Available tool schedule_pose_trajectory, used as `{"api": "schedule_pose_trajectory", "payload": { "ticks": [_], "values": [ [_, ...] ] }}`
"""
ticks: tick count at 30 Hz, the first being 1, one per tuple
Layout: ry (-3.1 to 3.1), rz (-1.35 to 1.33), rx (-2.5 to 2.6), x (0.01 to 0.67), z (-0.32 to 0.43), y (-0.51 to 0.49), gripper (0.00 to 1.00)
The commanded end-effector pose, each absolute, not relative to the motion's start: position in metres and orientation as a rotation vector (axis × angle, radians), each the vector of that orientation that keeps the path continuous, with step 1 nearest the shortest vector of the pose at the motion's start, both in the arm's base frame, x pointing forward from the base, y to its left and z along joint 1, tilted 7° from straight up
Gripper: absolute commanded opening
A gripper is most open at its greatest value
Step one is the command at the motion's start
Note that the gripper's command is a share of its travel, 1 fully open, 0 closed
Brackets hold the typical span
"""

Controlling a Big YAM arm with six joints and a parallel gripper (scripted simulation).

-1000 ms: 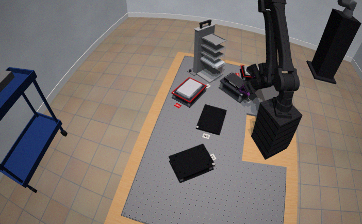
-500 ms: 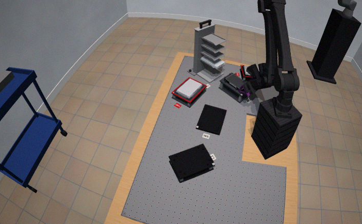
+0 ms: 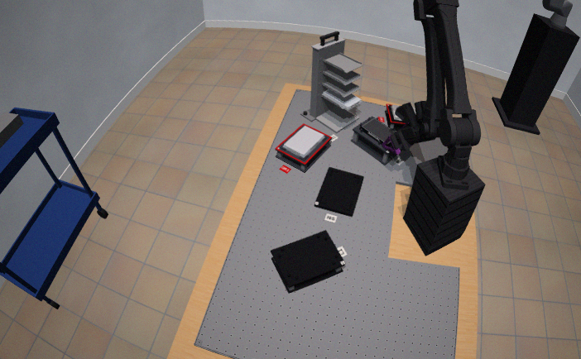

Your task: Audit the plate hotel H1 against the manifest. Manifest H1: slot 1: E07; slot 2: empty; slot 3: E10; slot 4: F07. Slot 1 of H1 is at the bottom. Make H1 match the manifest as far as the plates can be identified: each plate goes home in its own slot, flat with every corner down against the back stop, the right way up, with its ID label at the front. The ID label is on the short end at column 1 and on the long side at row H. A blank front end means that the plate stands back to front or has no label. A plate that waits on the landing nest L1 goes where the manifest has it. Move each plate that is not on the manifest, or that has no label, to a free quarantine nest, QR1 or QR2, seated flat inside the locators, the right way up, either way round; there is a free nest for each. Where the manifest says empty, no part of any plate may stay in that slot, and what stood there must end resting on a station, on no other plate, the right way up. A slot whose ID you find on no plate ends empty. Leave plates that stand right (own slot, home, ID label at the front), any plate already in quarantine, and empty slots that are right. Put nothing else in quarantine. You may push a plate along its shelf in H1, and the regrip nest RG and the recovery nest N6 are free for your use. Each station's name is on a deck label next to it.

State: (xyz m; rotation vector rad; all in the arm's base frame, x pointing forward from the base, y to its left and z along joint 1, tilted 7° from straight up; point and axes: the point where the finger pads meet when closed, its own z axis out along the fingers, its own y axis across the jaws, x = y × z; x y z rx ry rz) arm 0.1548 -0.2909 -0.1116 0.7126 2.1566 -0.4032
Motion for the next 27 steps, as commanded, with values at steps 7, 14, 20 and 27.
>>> {"api": "schedule_pose_trajectory", "payload": {
  "ticks": [7,14,20,27],
  "values": [
    [2.153,-0.409,0.707,0.155,-0.110,-0.291,1.00],
    [2.161,-0.409,0.711,0.150,-0.097,-0.286,1.00],
    [2.161,-0.409,0.706,0.150,-0.089,-0.284,1.00],
    [2.159,-0.411,0.705,0.149,-0.079,-0.284,1.00]
  ]
}}
